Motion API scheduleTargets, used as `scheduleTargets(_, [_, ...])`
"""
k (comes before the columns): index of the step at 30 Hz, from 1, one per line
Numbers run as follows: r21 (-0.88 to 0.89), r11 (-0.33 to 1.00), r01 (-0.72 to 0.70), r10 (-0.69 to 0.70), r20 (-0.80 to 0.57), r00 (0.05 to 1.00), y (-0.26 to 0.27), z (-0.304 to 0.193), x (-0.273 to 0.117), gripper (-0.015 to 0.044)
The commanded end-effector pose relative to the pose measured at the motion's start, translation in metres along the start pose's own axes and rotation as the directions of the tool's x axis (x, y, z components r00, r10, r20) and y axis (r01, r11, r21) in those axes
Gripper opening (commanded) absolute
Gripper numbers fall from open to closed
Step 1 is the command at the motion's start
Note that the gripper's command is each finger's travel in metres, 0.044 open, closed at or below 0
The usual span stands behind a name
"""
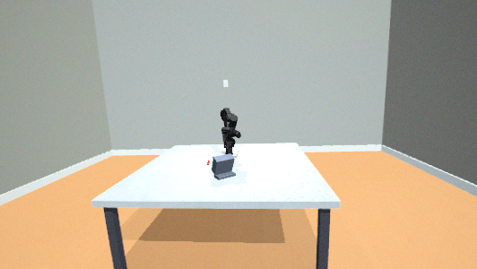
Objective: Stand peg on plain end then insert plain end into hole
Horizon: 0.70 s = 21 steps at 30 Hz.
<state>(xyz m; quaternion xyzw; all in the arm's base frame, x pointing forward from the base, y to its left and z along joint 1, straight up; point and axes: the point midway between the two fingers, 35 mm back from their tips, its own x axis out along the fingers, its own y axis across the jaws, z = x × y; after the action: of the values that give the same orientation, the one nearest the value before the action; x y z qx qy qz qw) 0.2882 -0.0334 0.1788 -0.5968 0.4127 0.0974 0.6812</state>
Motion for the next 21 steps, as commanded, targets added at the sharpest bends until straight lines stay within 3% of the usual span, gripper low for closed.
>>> scheduleTargets(1, [0.074, 0.995, -0.068, 0.070, -0.031, 0.997, 0.002, -0.012, 0.010, 0.0440])
scheduleTargets(21, [0.518, 0.797, -0.311, 0.421, -0.108, 0.901, 0.022, -0.084, 0.047, 0.0440])
